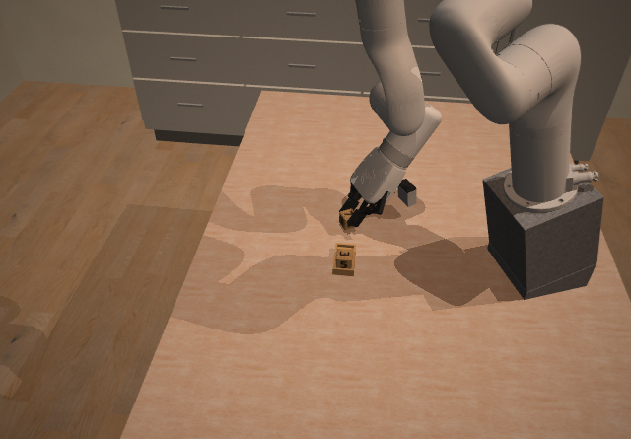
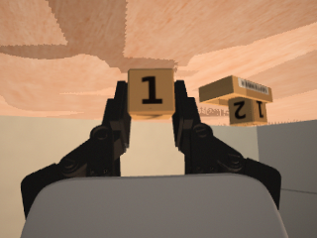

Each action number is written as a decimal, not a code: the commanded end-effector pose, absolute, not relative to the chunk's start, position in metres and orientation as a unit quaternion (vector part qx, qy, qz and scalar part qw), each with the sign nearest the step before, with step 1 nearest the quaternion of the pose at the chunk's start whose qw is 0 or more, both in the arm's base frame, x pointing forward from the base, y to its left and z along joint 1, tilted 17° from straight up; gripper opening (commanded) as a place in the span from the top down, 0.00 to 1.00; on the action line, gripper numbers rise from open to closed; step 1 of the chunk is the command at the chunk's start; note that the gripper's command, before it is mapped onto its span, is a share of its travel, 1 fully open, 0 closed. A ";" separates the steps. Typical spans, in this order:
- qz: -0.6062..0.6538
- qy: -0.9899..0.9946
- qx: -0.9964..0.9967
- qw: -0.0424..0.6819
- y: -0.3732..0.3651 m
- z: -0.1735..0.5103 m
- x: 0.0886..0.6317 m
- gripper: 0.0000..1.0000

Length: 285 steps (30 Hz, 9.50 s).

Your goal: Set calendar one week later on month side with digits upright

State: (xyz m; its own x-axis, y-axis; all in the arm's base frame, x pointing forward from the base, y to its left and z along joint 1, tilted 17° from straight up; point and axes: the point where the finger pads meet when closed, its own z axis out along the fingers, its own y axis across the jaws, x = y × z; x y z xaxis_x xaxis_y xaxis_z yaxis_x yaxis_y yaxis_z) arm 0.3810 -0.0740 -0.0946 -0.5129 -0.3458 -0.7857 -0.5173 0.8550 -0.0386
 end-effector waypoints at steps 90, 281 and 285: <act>0.100 0.864 -0.250 0.426 -0.074 -0.101 0.383 0.71; 0.020 0.952 -0.269 0.146 -0.077 -0.028 0.373 0.00; 0.020 0.951 -0.271 0.147 -0.077 -0.026 0.371 0.00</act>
State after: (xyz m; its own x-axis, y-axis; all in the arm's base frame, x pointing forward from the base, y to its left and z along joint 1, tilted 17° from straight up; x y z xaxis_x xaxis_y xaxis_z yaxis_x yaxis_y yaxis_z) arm 0.3718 -0.0761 -0.0281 -0.8126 -0.5059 -0.2892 -0.5181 0.8544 -0.0389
